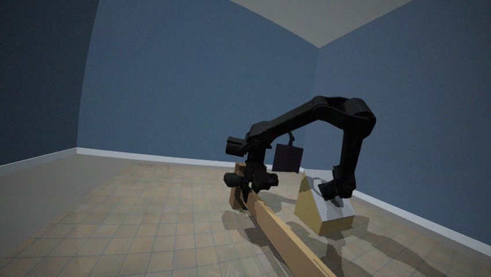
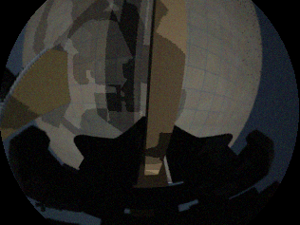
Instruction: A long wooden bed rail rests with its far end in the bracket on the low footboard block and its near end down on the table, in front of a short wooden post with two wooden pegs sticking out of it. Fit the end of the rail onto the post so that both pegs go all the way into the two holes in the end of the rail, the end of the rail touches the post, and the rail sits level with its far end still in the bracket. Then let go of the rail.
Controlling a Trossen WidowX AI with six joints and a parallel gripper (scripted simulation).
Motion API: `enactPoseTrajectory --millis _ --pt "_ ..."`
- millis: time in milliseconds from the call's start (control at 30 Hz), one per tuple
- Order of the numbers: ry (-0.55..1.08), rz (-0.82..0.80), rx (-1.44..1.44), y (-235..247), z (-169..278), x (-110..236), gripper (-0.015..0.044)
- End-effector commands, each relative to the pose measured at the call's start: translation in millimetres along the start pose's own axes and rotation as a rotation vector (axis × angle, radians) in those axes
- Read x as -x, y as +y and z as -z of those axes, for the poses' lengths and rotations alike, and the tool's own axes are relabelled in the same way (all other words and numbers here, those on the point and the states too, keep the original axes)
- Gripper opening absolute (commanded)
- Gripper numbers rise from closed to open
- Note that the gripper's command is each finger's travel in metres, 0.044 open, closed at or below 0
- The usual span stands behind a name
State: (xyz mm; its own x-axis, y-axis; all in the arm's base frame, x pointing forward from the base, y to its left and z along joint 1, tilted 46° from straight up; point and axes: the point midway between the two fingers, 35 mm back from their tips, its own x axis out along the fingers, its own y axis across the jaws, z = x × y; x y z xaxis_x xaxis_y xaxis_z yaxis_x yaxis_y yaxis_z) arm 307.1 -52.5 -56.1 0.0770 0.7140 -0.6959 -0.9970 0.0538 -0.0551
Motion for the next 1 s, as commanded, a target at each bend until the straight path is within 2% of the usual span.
enactPoseTrajectory --millis 0,967 --pt "0.004 0.011 0.002 -2.4 3.0 3.6 0.0" --pt "0.005 0.011 0.002 -2.4 10.5 3.8 0.0"
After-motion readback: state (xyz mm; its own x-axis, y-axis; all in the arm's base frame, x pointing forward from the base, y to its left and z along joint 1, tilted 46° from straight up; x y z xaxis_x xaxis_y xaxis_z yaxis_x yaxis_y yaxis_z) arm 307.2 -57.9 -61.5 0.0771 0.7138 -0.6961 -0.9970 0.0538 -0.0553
